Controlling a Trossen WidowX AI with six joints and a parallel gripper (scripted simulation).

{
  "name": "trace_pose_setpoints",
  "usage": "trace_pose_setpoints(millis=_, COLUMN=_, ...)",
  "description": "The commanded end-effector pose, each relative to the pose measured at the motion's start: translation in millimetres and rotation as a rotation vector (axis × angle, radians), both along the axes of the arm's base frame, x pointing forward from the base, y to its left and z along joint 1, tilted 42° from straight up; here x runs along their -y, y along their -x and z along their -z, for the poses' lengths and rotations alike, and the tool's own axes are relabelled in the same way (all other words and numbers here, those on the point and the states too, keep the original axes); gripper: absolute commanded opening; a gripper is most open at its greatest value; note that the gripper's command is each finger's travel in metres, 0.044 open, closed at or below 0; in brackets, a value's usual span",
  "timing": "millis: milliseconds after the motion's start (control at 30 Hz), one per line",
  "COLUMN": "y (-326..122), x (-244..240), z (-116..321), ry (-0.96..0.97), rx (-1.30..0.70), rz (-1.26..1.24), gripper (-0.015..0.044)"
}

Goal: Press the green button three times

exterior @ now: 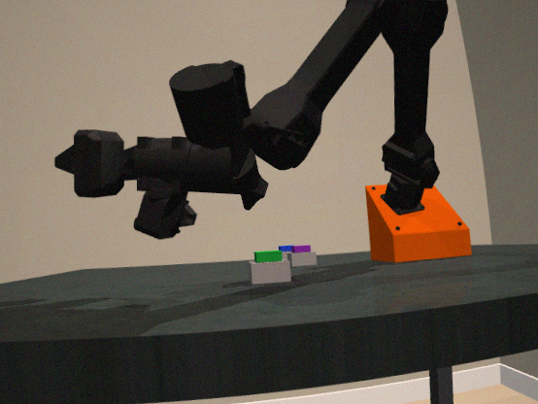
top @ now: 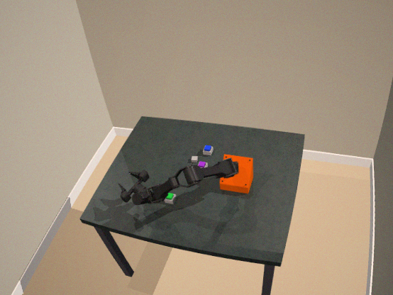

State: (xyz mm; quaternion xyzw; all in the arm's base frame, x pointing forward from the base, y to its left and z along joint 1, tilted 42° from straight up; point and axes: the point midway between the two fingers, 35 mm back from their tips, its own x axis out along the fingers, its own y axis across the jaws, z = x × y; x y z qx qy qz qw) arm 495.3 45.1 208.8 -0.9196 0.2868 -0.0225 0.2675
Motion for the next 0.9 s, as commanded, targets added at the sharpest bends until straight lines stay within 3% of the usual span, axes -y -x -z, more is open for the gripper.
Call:
trace_pose_setpoints(millis=0, y=-0.6, x=0.5, z=0.9, ry=-0.013, rx=0.000, rz=-0.005, gripper=0.0400)
trace_pose_setpoints(millis=67, y=-4.6, x=4.1, z=8.3, ry=-0.121, rx=-0.007, rz=-0.042, gripper=0.0400)
trace_pose_setpoints(millis=267, y=4.0, x=19.2, z=48.9, ry=-0.716, rx=-0.111, rz=-0.060, gripper=0.0400)
trace_pose_setpoints(millis=533, y=76.5, x=24.5, z=82.8, ry=-1.598, rx=-0.314, rz=0.393, gripper=0.0400)
trace_pose_setpoints(millis=867, y=118.3, x=19.0, z=78.7, ry=-1.951, rx=-0.365, rz=0.785, gripper=0.0400)
